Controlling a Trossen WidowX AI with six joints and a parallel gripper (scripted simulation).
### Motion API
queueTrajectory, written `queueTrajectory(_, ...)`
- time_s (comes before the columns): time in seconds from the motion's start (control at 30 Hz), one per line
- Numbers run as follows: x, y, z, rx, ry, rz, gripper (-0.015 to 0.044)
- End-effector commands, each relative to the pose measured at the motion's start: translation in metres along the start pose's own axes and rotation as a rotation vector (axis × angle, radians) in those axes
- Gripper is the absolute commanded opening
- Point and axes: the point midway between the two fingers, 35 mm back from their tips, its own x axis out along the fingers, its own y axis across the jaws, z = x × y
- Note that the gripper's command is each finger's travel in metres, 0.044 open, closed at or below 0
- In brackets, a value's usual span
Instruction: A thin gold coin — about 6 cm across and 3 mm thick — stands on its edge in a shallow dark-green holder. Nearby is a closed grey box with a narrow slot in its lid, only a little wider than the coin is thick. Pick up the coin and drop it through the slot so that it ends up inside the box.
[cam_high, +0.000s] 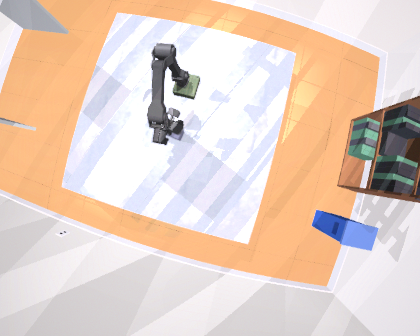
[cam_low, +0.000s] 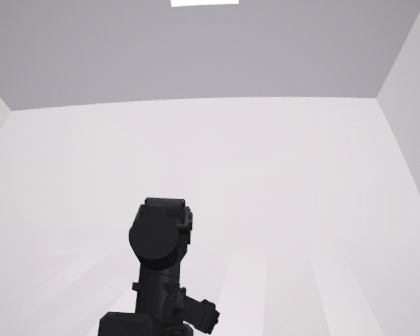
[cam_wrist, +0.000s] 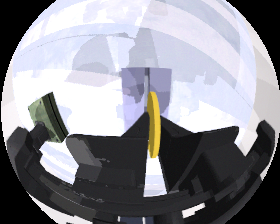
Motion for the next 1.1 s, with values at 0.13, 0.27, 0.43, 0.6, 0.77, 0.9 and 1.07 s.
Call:
queueTrajectory(0.13, 0.004, 0.000, 0.001, 0.001, 0.000, 0.000, 0.0000)
queueTrajectory(0.27, 0.006, 0.001, 0.001, 0.006, 0.000, 0.000, 0.0000)
queueTrajectory(0.43, 0.008, 0.001, 0.000, 0.011, 0.000, 0.000, 0.0000)
queueTrajectory(0.6, 0.010, 0.001, 0.000, 0.010, 0.000, 0.000, 0.0000)
queueTrajectory(0.77, 0.013, 0.001, 0.000, 0.006, 0.000, 0.000, 0.0000)
queueTrajectory(0.9, 0.015, 0.001, 0.000, 0.004, 0.000, 0.000, 0.0000)
queueTrajectory(1.07, 0.017, 0.001, 0.000, 0.001, 0.000, 0.000, 0.0000)
